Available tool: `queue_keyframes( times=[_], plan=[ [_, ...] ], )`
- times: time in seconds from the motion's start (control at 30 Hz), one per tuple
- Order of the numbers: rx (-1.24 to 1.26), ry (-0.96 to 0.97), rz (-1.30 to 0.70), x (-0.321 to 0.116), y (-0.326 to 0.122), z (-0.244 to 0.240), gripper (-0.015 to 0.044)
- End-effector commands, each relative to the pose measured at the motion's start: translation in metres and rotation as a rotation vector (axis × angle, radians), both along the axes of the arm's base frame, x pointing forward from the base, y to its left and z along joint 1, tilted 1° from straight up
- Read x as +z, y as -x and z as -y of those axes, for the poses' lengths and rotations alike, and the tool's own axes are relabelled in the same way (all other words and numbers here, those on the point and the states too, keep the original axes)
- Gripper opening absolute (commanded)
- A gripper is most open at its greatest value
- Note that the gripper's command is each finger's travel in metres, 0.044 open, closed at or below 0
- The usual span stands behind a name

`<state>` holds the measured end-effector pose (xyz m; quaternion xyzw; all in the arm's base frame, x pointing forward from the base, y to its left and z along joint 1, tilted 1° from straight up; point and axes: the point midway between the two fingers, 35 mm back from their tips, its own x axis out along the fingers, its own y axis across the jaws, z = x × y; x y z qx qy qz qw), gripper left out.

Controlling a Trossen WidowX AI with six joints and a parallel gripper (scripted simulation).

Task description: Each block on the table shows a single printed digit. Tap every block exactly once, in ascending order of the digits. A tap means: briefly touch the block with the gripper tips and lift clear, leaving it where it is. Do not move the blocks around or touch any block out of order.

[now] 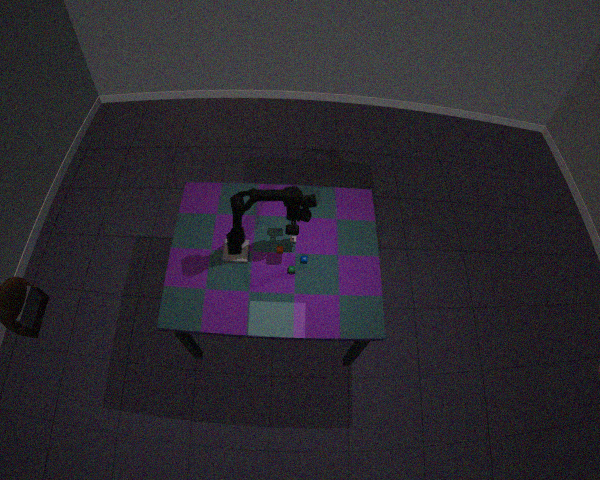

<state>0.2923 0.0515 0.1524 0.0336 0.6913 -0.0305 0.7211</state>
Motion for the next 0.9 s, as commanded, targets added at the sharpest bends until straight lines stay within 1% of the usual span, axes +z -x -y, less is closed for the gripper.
queue_keyframes(
  times=[0.0, 0.43, 0.5, 0.63, 0.73, 0.8, 0.87],
  plan=[
    [-0.009, 0.000, 0.004, 0.001, -0.002, -0.001, 0.0400],
    [-0.009, 0.000, 0.004, 0.002, -0.003, 0.001, 0.0400],
    [-0.009, 0.002, 0.005, 0.003, -0.015, 0.017, 0.0400],
    [-0.009, 0.008, 0.007, 0.006, -0.046, 0.075, 0.0400],
    [-0.009, 0.012, 0.009, 0.006, -0.060, 0.122, 0.0400],
    [-0.009, 0.013, 0.009, 0.006, -0.062, 0.133, 0.0400],
    [-0.009, 0.013, 0.009, 0.006, -0.062, 0.133, 0.0400]
  ],
)
